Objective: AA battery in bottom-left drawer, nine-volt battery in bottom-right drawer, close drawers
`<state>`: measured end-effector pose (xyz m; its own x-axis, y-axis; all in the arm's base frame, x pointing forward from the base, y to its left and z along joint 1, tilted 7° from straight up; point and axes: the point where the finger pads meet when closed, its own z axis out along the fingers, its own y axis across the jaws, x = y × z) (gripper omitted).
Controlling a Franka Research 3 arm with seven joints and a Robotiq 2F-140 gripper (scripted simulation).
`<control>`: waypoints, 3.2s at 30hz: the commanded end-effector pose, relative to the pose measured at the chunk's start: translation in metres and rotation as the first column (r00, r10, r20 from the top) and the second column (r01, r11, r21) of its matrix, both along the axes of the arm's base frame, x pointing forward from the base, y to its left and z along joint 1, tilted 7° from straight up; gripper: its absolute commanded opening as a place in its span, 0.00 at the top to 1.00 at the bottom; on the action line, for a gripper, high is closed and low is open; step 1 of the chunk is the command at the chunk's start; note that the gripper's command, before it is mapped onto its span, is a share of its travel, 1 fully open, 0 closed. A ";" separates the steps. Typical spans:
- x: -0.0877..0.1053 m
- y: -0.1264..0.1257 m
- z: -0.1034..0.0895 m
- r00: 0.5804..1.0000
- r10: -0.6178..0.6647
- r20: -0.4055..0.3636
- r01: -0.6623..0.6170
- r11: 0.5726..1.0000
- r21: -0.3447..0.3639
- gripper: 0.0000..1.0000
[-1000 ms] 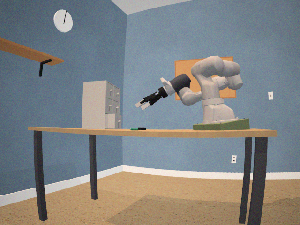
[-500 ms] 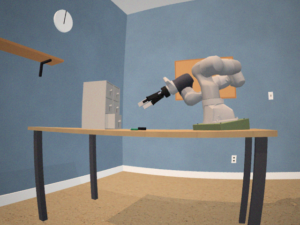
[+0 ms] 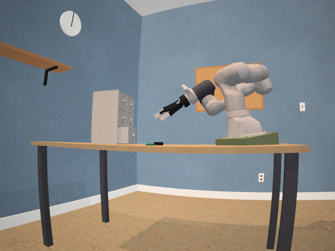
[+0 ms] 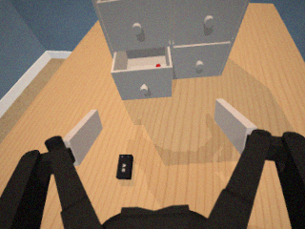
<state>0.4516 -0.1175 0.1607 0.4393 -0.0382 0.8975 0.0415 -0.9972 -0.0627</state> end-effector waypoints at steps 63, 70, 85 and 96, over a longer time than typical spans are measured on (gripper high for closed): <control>-0.004 -0.001 0.037 0.533 0.040 -0.845 -0.071 0.997 0.003 0.00; -0.004 -0.001 0.037 0.532 0.041 -0.846 -0.071 0.997 0.003 0.00; -0.004 -0.001 0.037 0.532 0.041 -0.846 -0.071 0.997 0.003 0.00; -0.005 -0.002 0.040 0.534 0.019 -0.845 -0.025 1.000 0.007 0.00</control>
<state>0.4476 -0.1192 0.1990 0.9938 0.0218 0.1089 0.0296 -0.9971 -0.0705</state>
